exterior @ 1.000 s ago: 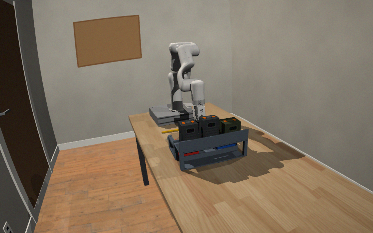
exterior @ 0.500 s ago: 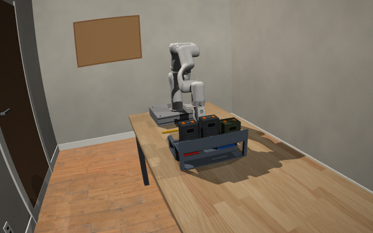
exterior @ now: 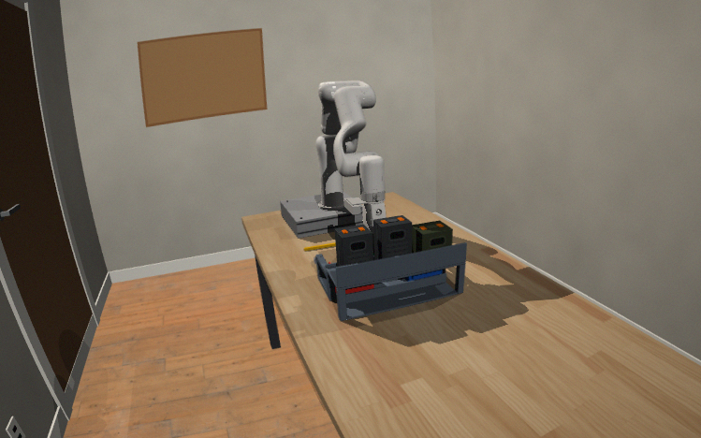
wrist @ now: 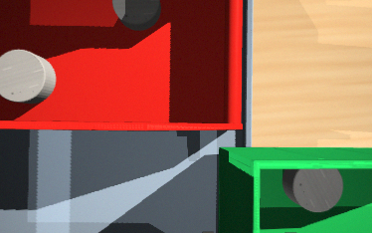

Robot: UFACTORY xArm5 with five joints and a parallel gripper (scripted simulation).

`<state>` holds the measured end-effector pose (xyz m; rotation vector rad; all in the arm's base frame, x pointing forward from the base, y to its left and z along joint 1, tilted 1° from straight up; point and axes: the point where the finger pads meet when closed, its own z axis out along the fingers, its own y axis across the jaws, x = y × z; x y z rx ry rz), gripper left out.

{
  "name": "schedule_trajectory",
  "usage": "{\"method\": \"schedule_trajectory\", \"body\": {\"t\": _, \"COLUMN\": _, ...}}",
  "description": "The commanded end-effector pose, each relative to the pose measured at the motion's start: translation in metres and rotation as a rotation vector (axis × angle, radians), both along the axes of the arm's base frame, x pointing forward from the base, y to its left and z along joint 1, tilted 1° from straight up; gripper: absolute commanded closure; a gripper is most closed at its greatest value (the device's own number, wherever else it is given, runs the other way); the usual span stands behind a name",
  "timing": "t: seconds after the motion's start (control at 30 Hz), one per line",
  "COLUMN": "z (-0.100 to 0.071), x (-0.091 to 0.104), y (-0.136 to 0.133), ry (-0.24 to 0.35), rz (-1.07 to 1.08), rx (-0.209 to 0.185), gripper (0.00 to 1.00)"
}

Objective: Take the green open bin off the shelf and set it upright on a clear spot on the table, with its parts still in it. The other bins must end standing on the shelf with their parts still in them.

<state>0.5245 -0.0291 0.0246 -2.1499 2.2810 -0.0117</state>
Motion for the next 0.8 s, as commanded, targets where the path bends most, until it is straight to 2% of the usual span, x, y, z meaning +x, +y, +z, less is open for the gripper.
{"method": "schedule_trajectory", "body": {"t": 0.0, "z": -0.0013, "x": 0.0013, "y": -0.0001, "ry": -0.004, "rz": 0.0, "rx": 0.004, "gripper": 0.66}}
{"method": "schedule_trajectory", "body": {"t": 0.77, "z": -0.0036, "x": 0.0013, "y": -0.0001, "ry": -0.004, "rz": 0.0, "rx": 0.004, "gripper": 0.66}}
